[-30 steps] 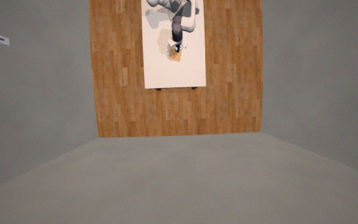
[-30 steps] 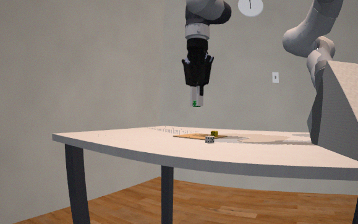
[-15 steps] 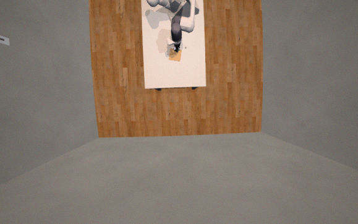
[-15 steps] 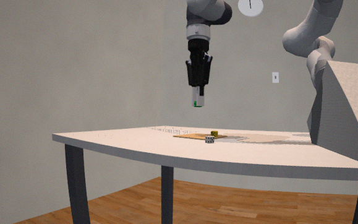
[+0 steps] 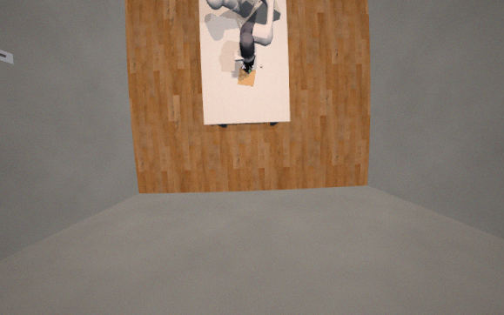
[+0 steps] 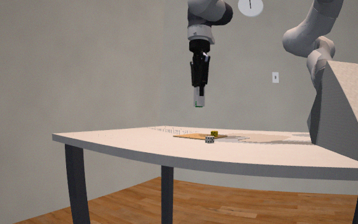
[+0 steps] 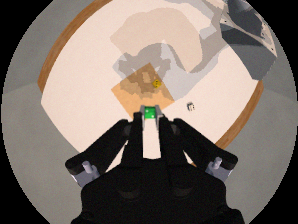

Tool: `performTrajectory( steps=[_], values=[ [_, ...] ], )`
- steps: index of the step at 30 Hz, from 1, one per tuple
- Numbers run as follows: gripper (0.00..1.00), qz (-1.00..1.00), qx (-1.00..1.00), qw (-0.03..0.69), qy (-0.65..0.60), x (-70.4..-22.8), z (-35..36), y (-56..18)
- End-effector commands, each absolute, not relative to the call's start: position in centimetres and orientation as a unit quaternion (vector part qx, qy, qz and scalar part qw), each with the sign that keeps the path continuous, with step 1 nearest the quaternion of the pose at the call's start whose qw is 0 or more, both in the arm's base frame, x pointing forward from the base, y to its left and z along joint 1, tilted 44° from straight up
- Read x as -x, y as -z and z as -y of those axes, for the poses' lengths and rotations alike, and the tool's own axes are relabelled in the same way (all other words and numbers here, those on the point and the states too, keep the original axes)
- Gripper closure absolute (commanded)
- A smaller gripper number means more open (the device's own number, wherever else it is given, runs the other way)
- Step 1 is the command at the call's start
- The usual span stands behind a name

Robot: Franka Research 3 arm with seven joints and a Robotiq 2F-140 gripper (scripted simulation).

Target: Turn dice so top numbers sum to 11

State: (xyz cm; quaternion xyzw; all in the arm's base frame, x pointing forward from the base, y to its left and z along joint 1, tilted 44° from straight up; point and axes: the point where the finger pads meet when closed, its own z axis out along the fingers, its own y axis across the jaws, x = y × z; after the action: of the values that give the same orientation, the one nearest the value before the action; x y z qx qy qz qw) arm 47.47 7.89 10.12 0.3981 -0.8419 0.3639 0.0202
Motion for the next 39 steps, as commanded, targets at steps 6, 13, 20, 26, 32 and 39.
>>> performTrajectory(
  steps=[6, 13, 20, 26, 32, 39],
  values=[
    [0.91, 0.883, -0.287, -0.028, -0.372, -47.5, -7.6, -10.6],
    [0.91, 0.897, -0.238, -0.048, -0.371, -47.5, -7.3, -10.8],
    [0.91, 0.908, -0.185, -0.070, -0.368, -47.4, -7.0, -11.1],
    [0.91, 0.916, -0.139, -0.089, -0.366, -47.4, -6.7, -11.3],
    [0.91, 0.921, -0.097, -0.105, -0.362, -47.3, -6.5, -11.4],
    [0.91, 0.924, -0.048, -0.125, -0.357, -47.3, -6.2, -11.6]
  ],
)
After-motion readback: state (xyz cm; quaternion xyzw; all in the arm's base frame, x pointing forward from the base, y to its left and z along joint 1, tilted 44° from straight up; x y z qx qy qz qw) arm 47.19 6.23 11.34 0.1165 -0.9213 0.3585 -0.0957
